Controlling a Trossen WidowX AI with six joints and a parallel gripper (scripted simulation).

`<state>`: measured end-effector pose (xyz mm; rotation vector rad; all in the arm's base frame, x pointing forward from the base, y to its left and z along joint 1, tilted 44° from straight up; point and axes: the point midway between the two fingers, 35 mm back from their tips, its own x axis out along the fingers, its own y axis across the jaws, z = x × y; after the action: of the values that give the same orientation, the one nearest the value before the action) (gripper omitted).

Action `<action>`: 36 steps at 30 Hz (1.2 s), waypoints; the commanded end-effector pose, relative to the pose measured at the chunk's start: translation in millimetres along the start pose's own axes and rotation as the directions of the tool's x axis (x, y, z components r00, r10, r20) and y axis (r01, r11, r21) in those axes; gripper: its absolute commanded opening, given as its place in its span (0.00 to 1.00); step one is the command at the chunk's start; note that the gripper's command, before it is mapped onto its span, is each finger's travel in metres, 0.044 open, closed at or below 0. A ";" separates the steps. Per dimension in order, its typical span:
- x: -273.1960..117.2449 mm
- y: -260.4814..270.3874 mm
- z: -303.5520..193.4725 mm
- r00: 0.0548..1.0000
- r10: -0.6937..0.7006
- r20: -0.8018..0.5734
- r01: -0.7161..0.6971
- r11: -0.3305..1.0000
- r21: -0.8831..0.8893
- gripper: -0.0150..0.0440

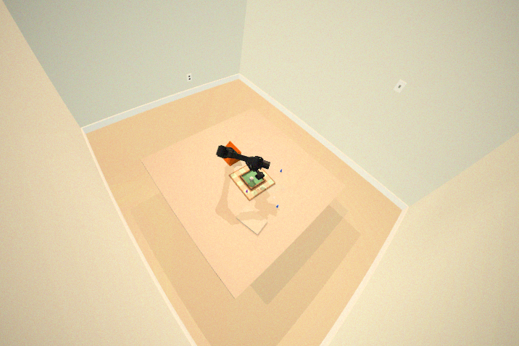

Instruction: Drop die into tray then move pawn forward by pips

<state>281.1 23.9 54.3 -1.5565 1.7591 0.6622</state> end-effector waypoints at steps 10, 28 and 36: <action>14.6 -68.2 -103.7 0.997 -0.043 -0.071 0.079 0.736 0.672 0.59; 41.9 -70.5 -104.6 0.997 -0.043 -0.071 0.080 0.736 0.672 0.59; 55.0 -71.2 -105.5 0.997 -0.043 -0.071 0.080 0.736 0.672 0.59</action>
<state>332.5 -98.4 87.1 -1.1001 1.6973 -0.0829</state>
